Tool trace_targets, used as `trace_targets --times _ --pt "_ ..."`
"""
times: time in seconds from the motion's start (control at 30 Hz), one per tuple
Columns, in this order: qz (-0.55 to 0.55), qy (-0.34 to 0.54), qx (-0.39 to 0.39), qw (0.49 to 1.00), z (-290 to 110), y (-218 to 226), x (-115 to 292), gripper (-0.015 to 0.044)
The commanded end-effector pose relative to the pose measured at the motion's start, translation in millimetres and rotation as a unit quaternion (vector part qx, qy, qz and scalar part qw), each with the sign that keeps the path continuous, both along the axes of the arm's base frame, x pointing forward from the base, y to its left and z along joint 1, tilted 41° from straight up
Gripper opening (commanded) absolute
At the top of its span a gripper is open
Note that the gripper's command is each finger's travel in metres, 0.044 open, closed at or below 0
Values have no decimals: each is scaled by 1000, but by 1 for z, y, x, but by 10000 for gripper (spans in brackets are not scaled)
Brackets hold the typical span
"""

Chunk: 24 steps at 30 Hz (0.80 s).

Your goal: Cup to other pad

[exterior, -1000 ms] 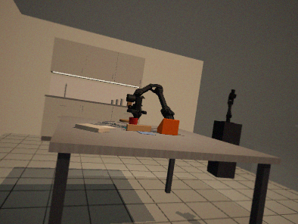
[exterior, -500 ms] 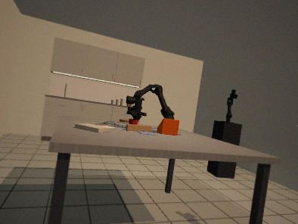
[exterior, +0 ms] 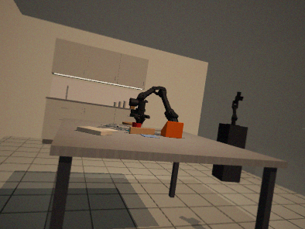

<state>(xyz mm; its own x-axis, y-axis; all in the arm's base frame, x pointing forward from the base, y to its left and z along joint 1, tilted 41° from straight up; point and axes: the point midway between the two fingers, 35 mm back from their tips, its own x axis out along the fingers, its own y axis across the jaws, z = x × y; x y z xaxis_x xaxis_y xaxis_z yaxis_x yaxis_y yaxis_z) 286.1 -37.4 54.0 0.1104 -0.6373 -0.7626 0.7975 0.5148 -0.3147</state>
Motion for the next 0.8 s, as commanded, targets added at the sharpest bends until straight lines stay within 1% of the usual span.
trace_targets --times 0.0,0.77 --pt "0 0 0 1000 0 0 0 128" --pt "0 1 0 1000 22 20 -2 128"
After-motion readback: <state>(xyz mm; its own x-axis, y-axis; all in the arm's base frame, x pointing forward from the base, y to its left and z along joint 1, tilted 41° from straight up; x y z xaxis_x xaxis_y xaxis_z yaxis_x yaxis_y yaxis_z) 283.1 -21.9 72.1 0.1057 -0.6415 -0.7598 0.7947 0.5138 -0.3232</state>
